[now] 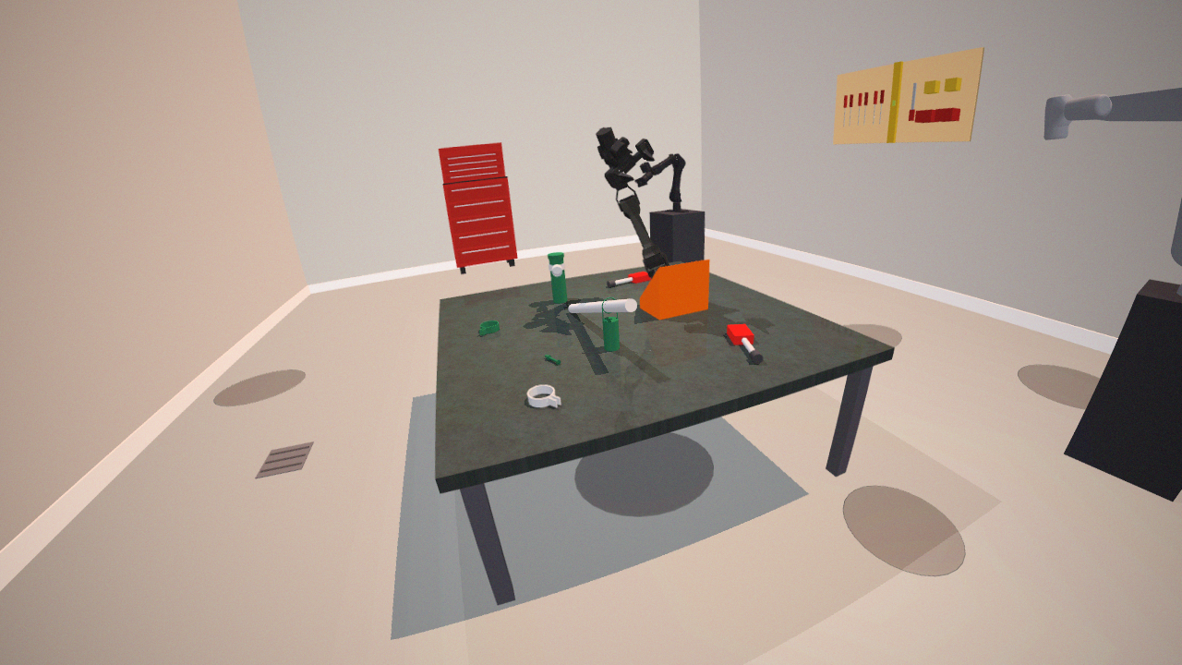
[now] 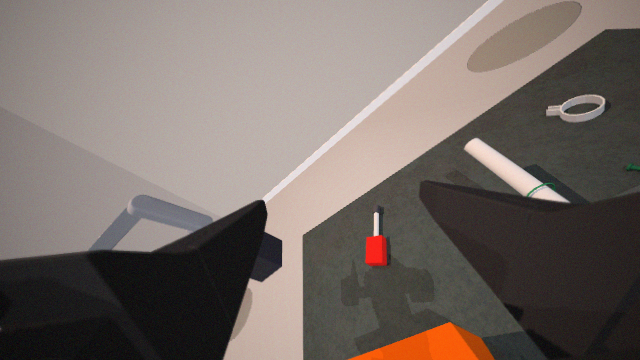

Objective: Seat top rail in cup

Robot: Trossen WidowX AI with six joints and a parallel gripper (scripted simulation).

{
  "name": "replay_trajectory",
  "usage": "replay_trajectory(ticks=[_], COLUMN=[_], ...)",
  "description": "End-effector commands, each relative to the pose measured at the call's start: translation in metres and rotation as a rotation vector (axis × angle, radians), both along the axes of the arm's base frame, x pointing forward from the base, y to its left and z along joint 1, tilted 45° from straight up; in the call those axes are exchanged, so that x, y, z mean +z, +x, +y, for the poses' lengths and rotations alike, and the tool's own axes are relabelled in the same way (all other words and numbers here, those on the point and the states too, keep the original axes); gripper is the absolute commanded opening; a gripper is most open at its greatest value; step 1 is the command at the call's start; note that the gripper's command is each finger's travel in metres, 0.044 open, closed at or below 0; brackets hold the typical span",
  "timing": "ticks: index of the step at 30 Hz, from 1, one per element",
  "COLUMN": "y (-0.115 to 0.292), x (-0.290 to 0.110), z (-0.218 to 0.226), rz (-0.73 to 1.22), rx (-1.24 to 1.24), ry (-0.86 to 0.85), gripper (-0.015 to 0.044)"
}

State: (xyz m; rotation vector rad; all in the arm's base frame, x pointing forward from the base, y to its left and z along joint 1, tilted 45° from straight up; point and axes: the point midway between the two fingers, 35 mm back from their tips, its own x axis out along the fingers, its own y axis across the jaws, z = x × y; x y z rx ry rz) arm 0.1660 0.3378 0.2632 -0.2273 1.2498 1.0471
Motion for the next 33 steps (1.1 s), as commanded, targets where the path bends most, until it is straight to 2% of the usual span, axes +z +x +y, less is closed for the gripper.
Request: replay_trajectory(ticks=[1, 11, 20, 28, 33], y=[0.042, 0.124, 0.149, 0.150, 0.154], x=[-0.033, -0.088, -0.093, -0.091, -0.080], z=[-0.034, -0.161, -0.281, -0.289, -0.305], rz=[-0.074, -0.335, -0.658, -0.682, -0.657], rx=[-0.214, -0.736, -1.081, -1.087, -0.884], ry=[-0.172, -0.631, -1.033, -1.064, -1.154], gripper=[0.0440, 0.0440, 0.0440, 0.0440, 0.0440])
